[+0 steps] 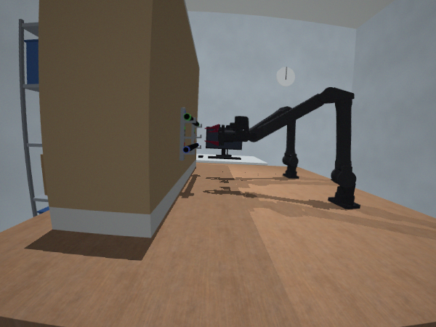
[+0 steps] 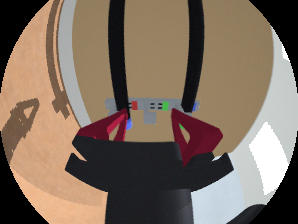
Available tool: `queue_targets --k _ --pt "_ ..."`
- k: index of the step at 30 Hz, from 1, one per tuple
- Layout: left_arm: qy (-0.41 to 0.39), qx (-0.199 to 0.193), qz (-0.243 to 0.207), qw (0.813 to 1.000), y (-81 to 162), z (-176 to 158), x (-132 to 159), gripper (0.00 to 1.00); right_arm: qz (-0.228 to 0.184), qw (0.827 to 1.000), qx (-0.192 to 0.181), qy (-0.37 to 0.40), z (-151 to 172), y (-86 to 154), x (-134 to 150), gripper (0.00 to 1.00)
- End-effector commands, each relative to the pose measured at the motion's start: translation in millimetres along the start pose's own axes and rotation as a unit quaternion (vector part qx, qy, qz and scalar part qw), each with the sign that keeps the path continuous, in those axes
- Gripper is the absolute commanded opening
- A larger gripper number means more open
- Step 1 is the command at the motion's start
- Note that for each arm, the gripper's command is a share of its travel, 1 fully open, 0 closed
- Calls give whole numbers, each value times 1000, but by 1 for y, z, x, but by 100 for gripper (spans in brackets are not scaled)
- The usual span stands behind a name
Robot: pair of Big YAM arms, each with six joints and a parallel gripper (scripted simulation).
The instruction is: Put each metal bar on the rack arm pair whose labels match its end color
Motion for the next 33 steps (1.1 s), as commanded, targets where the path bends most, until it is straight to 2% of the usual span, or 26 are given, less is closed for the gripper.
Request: queue_targets --k 1,24,33 --pt "11 -32 6 999 -9 48 6 64 -15 999 36 -19 -46 -9 -24 64" --pt "14 -39 9 999 -10 97 22 64 -18 999 47 -21 -95 -11 -39 64" --pt "14 -39 10 999 -10 97 23 64 -18 998 48 -22 -95 -11 -39 64"
Point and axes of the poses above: on each arm, the point where the finger pads meet when closed, its own y axis back along the fingers, its own z axis across the jaws, x = y × z, the point moved 4 cm from there along y, back along the fingers, and after that the axes turned 15 degrees about -y, right-handed, at the moved point
